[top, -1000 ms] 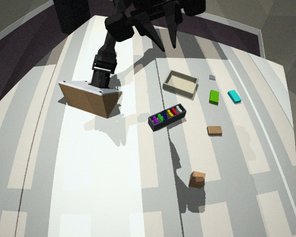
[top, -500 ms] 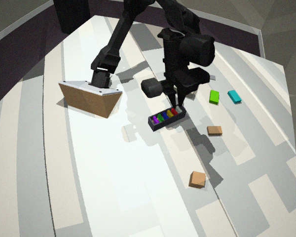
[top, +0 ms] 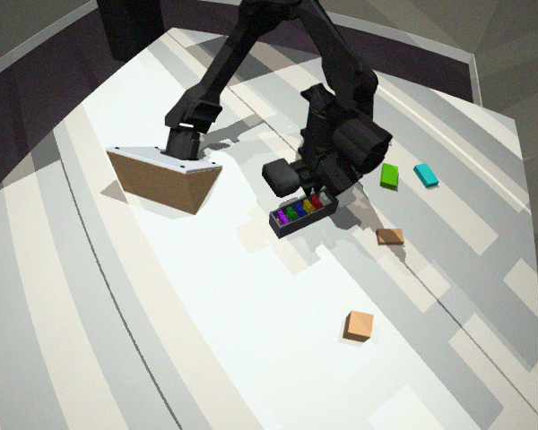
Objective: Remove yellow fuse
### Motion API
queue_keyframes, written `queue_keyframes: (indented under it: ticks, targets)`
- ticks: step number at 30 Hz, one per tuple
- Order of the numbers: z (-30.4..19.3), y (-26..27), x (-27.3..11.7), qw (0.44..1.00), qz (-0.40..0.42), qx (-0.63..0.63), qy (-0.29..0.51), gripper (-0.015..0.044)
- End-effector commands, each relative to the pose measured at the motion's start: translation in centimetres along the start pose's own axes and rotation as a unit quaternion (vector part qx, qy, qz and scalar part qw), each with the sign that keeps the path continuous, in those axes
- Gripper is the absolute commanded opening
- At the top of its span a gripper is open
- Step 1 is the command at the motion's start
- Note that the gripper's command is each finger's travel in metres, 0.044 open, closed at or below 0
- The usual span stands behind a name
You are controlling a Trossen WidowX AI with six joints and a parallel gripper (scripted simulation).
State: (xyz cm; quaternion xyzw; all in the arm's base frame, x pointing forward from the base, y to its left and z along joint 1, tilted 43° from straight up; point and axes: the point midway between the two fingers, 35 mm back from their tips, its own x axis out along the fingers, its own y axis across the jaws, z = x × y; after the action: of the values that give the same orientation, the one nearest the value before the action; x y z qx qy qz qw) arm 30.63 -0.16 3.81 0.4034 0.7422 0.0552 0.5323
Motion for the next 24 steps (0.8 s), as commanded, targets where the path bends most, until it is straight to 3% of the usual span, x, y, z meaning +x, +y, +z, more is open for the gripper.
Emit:
queue_keyframes:
  ticks: [1, 24]
  targets:
    - [0.0, 0.1, 0.4, 1.0, 0.001, -0.003, 0.003, 0.0074]
    - [0.1, 0.1, 2.7, 1.0, 0.001, -0.003, 0.003, 0.0074]
